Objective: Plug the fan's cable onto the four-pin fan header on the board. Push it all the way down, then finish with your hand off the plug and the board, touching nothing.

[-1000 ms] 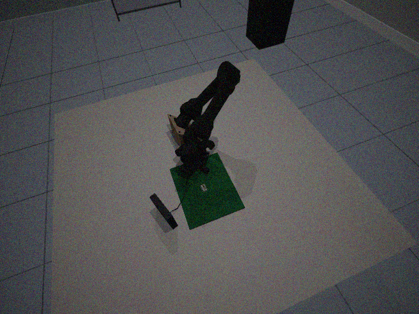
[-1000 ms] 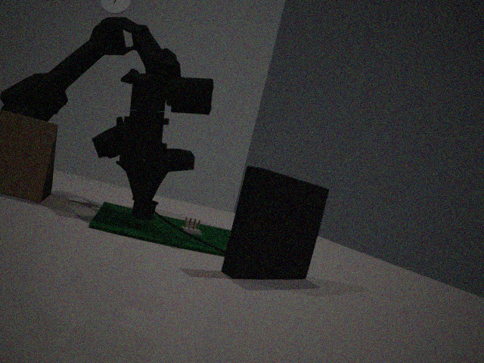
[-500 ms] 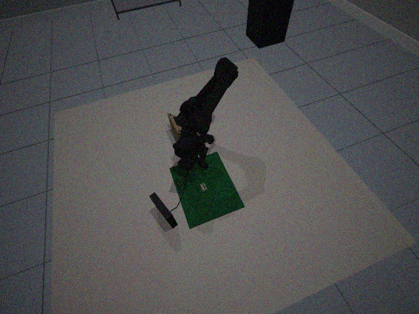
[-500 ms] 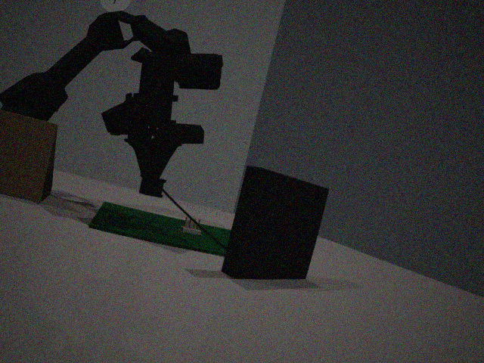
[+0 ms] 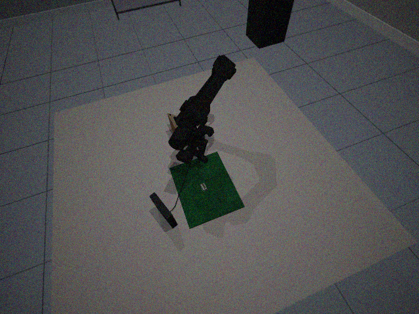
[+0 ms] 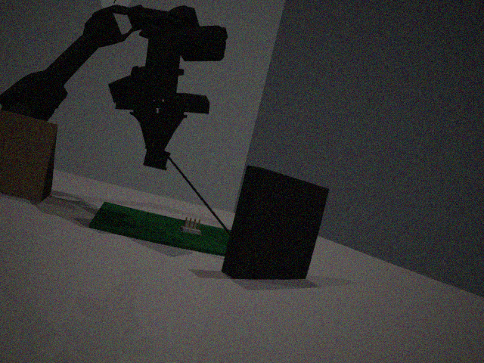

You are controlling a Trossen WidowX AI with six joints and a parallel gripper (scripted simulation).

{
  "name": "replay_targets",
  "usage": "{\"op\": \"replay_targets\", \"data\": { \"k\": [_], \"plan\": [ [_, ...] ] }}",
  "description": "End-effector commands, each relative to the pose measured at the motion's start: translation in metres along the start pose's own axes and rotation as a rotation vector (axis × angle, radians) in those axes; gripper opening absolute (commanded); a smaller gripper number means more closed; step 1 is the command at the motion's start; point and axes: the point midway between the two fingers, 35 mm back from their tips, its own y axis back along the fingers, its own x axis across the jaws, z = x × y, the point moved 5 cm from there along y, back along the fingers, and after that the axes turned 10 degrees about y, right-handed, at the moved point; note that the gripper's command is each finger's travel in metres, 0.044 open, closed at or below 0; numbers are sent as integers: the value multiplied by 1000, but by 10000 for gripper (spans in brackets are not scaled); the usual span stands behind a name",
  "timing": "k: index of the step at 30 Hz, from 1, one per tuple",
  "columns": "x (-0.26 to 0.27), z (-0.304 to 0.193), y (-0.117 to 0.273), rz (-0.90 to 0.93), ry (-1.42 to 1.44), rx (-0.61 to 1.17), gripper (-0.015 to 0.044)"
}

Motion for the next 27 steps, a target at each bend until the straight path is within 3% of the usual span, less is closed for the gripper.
{"op": "replay_targets", "data": {
  "k": [1, 6, 27],
  "plan": [
    [-2, -2, 10, -1, 6, -1, 0],
    [-1, -3, 11, -2, 29, -4, 0],
    [15, -10, 10, -64, 739, -99, 0]
  ]
}}
